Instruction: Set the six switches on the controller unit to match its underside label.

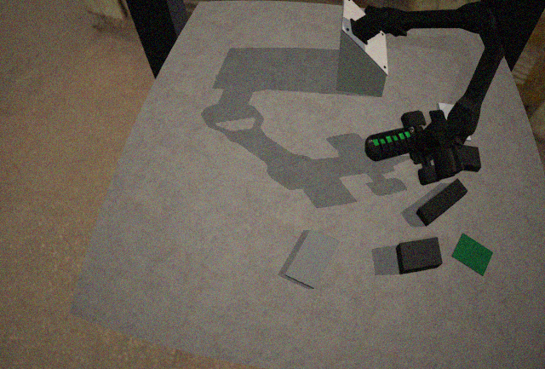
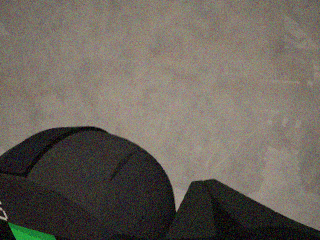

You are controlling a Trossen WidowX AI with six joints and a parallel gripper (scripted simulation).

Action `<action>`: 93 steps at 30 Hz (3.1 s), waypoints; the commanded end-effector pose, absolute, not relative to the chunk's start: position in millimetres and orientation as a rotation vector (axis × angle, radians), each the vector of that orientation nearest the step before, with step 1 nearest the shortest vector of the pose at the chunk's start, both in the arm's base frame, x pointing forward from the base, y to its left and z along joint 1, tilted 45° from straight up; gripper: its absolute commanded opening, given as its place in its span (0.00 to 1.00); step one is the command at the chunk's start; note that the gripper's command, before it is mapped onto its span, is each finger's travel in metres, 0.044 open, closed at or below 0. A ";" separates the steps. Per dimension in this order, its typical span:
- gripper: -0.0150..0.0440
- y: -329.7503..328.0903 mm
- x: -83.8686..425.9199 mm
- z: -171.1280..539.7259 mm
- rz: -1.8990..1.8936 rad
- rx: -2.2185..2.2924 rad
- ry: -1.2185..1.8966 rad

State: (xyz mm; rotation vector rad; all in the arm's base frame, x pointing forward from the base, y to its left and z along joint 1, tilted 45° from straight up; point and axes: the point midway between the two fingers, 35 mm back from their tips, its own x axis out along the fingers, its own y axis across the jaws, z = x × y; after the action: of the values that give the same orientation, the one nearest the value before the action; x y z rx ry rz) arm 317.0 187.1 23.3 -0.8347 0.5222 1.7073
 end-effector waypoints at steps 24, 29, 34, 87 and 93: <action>0.25 150.5 325.6 66.9 1.708 -0.827 0.533; 0.25 146.8 326.2 61.7 1.694 -0.828 0.523; 0.25 119.8 324.8 26.1 1.588 -0.843 0.445; 0.25 118.3 229.2 52.8 1.497 -1.025 0.254; 0.25 118.3 229.2 52.8 1.497 -1.025 0.254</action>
State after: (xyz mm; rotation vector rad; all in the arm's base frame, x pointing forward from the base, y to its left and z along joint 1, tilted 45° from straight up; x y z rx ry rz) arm 232.0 116.0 43.9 -1.0205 0.2331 1.4914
